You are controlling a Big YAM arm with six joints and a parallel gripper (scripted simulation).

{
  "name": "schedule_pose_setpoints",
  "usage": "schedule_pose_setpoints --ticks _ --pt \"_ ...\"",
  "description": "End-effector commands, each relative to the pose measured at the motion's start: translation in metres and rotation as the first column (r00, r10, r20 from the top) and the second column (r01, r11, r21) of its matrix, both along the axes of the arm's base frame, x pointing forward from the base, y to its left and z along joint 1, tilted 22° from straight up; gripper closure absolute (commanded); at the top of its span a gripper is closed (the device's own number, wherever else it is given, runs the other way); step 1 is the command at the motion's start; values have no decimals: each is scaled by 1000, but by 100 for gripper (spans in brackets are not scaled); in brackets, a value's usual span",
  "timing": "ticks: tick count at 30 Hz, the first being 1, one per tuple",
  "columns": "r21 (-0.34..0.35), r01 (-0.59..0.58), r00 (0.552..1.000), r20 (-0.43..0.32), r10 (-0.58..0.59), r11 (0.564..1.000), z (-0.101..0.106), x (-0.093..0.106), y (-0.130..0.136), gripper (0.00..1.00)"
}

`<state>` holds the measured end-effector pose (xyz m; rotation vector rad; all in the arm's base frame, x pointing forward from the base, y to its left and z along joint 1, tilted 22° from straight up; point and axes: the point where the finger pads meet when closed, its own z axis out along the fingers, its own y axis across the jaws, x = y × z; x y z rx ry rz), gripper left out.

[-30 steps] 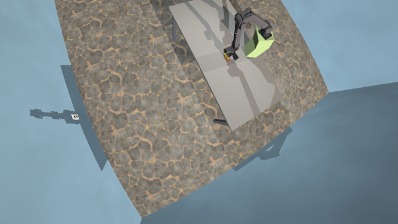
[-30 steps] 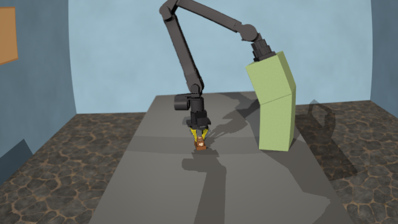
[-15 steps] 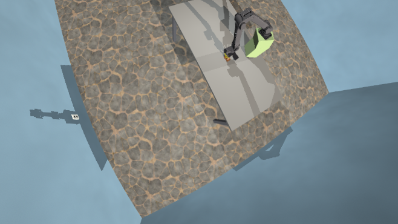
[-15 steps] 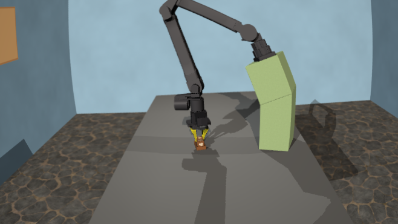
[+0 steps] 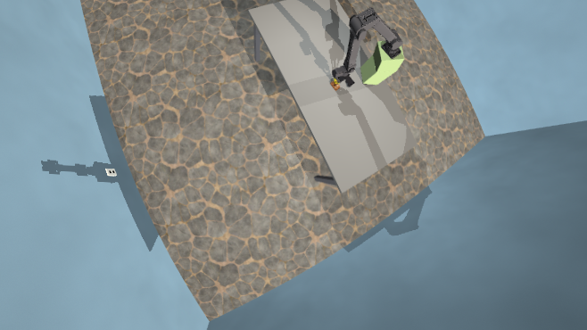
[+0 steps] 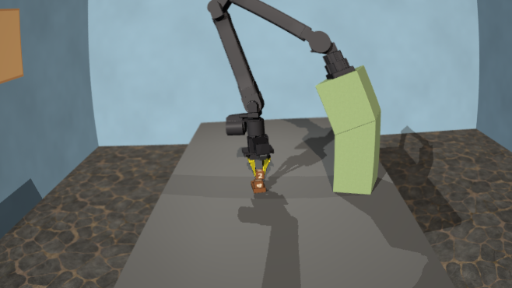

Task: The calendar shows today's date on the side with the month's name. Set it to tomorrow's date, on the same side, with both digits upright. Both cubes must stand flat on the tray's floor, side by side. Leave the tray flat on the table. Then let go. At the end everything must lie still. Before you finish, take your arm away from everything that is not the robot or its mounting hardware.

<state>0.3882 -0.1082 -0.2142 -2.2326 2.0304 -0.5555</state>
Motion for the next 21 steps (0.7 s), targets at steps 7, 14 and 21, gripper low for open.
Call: schedule_pose_setpoints --ticks 7,14,21 --pt "2 -5 1000 17 5 1000 61 -13 16 74" --pt "4 -5 1000 11 5 1000 75 -19 20 74" --pt "7 -1 1000 -6 1 1000 68 -22 19 74"
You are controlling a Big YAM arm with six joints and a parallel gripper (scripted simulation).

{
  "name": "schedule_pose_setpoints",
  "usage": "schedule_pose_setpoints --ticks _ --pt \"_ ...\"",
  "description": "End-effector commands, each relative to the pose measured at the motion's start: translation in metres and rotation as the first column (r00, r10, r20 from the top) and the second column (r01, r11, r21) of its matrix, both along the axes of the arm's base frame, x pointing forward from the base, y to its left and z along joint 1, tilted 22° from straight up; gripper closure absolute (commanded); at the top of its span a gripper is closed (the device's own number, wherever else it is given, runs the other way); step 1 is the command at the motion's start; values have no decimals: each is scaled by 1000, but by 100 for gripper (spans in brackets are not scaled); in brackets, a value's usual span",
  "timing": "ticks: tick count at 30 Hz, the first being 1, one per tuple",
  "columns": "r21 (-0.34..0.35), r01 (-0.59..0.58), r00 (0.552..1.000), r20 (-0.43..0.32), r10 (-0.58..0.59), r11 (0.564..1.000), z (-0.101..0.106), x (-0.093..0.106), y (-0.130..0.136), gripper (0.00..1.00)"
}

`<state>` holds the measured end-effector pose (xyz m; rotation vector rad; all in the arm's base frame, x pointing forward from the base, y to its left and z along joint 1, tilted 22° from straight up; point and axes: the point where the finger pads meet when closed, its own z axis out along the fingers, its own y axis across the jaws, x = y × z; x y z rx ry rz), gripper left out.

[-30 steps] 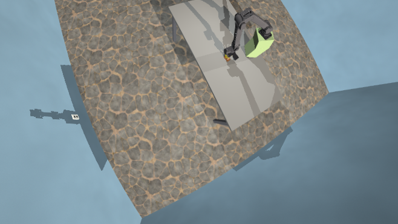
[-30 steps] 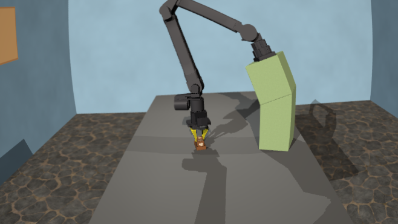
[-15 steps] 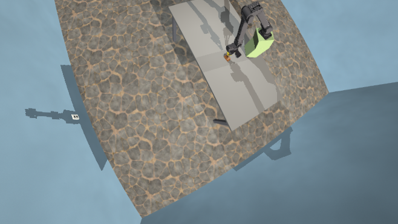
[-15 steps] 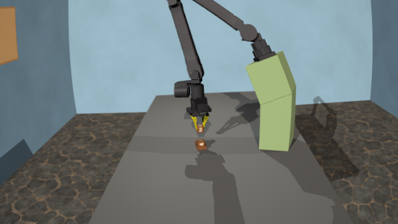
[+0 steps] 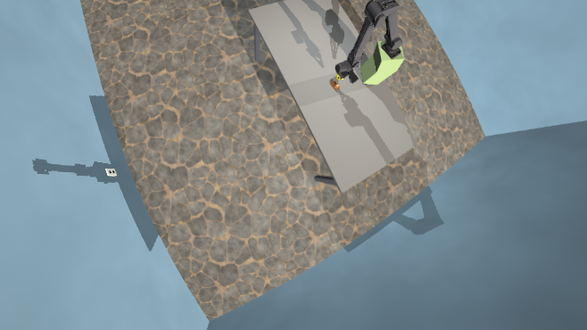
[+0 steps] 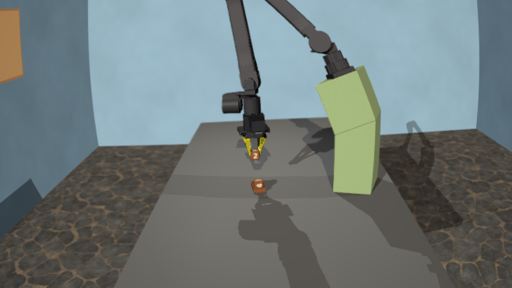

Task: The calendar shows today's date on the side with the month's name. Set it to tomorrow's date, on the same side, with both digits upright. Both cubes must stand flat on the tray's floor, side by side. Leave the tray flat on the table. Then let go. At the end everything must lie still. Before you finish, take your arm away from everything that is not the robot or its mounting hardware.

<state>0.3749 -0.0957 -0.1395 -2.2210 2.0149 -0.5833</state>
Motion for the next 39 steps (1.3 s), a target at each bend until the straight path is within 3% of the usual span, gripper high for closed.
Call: schedule_pose_setpoints --ticks 1,8,16,19,27,30,33,35,39 --pt "11 3 1000 -30 -3 1000 -7 -9 6 74" --pt "21 36 999 -18 -35 999 -7 -6 10 74" --pt "90 219 975 31 -222 972 -10 2 25 74" --pt "144 342 935 45 -352 929 -12 5 36 74" --pt "226 516 842 45 -538 826 -18 4 54 74" --pt "272 597 776 43 -629 755 -20 6 63 74" --pt "280 611 762 41 -646 740 -20 7 65 74" --pt "313 683 689 23 -724 660 -24 0 74 74" --pt "363 748 593 10 -805 555 -26 3 84 74"
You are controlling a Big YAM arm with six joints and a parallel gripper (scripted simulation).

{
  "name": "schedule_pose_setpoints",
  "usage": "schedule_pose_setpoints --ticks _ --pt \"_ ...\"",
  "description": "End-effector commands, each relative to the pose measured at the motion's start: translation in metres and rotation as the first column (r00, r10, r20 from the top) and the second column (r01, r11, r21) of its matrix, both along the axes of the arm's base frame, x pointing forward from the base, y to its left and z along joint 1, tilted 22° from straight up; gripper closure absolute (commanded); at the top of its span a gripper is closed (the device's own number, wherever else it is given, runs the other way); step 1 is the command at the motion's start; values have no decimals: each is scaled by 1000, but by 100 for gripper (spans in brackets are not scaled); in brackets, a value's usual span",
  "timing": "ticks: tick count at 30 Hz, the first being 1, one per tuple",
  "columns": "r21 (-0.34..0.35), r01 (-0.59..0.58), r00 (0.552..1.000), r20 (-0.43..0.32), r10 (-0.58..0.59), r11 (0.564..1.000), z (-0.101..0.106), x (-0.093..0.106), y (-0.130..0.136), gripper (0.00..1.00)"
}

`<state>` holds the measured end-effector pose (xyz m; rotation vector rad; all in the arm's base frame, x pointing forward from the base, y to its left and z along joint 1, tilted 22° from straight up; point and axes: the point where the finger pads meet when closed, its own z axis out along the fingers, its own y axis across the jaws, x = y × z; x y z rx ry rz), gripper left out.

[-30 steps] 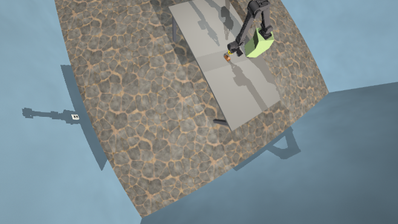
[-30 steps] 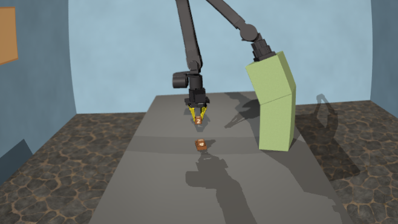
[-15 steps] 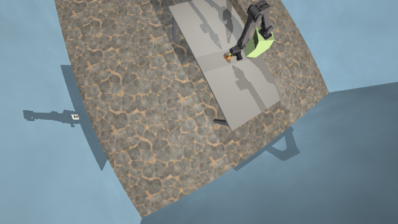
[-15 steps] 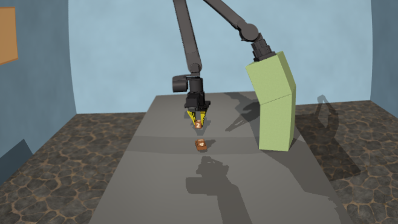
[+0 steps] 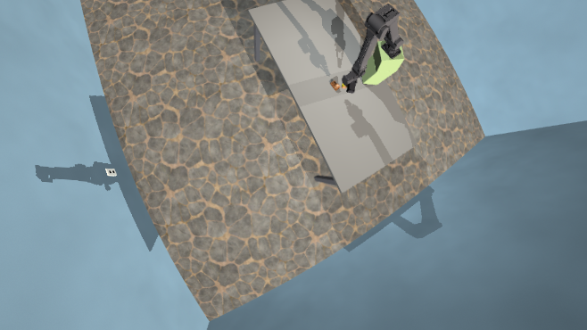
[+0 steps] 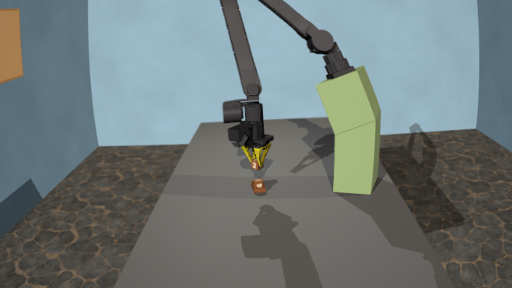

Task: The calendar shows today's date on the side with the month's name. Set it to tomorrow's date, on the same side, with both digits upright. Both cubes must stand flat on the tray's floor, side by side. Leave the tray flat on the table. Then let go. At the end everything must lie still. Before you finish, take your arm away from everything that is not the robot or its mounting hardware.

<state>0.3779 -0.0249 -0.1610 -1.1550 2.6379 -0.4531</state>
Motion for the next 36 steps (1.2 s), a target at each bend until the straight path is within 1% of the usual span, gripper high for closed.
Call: schedule_pose_setpoints --ticks 1,2,3,4,5,6,7,10,13,14,16,18,21,23,25,36 --pt "73 170 984 38 -173 983 -5 1 16 74" --pt "73 171 984 38 -174 983 -5 1 16 74" --pt "94 221 973 46 -226 971 -7 1 20 74" --pt "97 229 971 47 -235 969 -7 1 21 74" --pt "115 273 959 51 -280 955 -8 0 25 74" --pt "120 284 955 52 -292 951 -8 0 26 74" --pt "138 327 940 54 -336 935 -10 -2 30 74" --pt "141 335 937 55 -346 931 -10 -2 30 74" --pt "200 455 877 65 -475 867 -13 -1 42 74" --pt "202 458 876 65 -478 866 -13 -1 43 74" --pt "226 517 839 59 -541 826 -15 -7 48 74" --pt "249 556 809 59 -585 793 -16 -6 52 74" --pt "268 586 782 58 -620 764 -17 -6 56 74" --pt "273 593 776 58 -628 757 -17 -5 57 74" --pt "275 606 764 58 -642 746 -17 -5 51 74" --pt "274 607 764 57 -643 746 -17 -6 51 74"
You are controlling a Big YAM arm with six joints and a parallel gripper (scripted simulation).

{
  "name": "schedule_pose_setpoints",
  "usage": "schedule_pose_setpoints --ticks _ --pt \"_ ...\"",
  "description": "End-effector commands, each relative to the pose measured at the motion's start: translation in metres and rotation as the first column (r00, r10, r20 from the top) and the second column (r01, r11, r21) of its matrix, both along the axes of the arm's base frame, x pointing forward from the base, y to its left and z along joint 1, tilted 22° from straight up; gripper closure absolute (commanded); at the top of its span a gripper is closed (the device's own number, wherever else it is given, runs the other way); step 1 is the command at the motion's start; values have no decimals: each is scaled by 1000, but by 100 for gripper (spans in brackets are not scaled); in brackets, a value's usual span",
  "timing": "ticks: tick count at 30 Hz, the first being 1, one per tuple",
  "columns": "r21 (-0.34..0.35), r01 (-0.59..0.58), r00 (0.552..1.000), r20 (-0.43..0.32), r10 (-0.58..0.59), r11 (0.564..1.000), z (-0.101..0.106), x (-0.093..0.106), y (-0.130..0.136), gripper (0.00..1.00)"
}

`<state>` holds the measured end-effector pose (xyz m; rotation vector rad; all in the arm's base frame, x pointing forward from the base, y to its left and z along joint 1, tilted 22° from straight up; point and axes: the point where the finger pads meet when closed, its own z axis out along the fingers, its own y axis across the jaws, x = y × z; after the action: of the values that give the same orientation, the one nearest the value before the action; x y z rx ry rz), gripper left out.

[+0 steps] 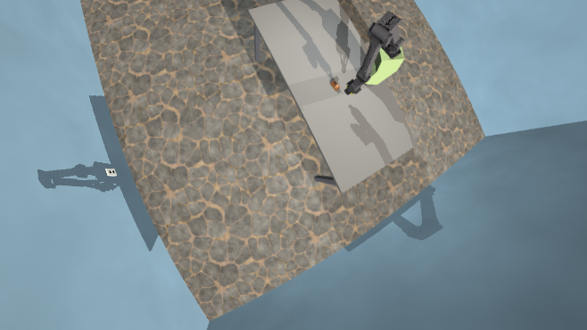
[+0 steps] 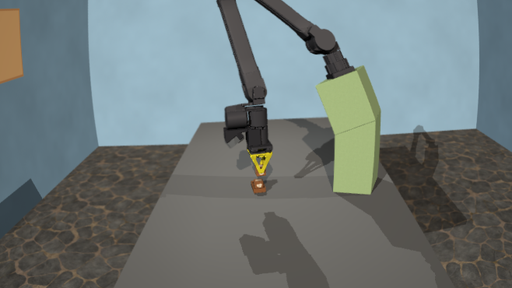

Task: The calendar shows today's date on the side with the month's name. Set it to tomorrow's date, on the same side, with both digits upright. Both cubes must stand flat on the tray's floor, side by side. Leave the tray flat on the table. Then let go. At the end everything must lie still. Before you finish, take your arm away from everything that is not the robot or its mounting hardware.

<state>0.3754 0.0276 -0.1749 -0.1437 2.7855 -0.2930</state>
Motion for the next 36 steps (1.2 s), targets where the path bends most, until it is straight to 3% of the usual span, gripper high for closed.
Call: schedule_pose_setpoints --ticks 1,11,23,36 --pt "5 20 1000 1 -20 1000 -3 -3 -2 74" --pt "3 17 1000 1 -17 1000 -12 2 -6 74" --pt "0 9 1000 -2 -9 1000 -60 18 -15 74" --pt "-1 10 1000 -6 -10 1000 -92 26 -22 74"
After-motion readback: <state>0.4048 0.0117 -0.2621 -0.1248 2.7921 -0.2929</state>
